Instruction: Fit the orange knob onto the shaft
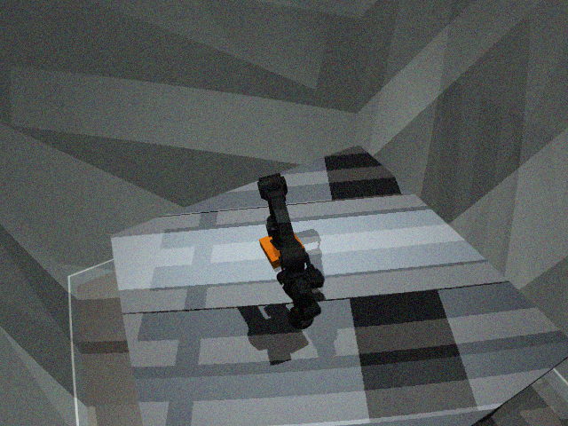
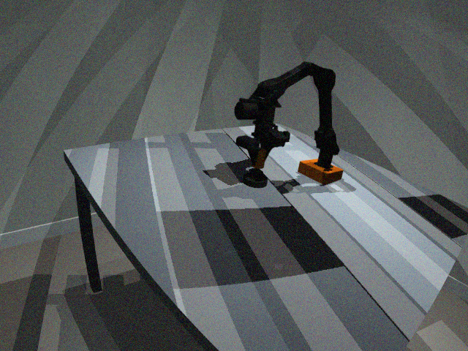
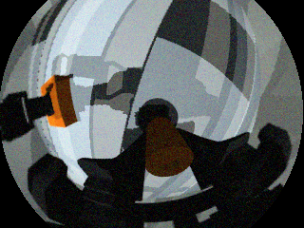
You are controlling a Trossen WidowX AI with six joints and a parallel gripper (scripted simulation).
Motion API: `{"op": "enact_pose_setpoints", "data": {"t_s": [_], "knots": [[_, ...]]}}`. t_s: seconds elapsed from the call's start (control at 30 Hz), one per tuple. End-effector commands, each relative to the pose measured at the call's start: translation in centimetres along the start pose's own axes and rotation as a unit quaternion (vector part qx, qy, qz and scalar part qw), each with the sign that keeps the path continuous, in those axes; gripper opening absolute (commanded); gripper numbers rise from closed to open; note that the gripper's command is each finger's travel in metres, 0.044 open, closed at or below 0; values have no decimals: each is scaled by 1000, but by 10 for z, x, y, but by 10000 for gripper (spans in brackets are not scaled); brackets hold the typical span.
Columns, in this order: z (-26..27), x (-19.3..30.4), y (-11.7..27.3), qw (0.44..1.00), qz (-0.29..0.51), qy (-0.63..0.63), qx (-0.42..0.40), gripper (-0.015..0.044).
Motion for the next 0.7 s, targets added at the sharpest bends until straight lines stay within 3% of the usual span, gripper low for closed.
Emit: {"op": "enact_pose_setpoints", "data": {"t_s": [0.0, 0.23, 0.67], "knots": [[-1, 1, 4, 1000, 1, 6, 2, 0], [-3, 1, 4, 994, 2, 106, 2, 0], [-1, 0, -1, 994, 2, 106, 2, 0]]}}
Point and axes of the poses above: the point midway between the two fingers, 35 mm back from their tips, its own y axis back along the fingers, its own z axis across the jaws, x = y × z, the point moved 2 cm from there along y, back along the fingers, and after that the axes turned 3 degrees about -y, right-handed, at the moved point
